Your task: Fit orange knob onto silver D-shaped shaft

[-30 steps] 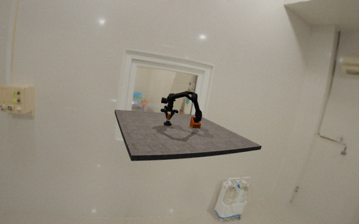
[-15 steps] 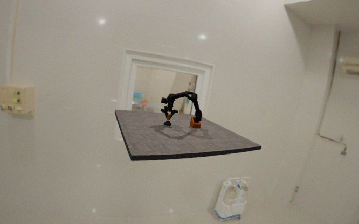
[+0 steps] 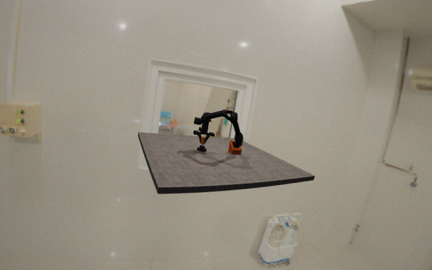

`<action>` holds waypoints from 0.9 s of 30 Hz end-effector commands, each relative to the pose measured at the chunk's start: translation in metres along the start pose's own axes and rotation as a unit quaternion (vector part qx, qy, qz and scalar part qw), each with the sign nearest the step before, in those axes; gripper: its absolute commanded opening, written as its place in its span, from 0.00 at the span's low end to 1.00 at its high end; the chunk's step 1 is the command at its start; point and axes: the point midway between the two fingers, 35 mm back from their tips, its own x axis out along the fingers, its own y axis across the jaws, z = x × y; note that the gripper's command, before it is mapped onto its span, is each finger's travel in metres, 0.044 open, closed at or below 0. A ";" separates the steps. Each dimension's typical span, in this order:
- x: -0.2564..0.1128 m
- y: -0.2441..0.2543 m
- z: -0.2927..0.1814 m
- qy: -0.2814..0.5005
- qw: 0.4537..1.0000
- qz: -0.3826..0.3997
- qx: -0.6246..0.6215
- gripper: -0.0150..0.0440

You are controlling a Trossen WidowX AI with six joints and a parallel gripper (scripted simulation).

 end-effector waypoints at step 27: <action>0.019 -0.001 -0.001 0.000 1.000 0.001 0.003 0.25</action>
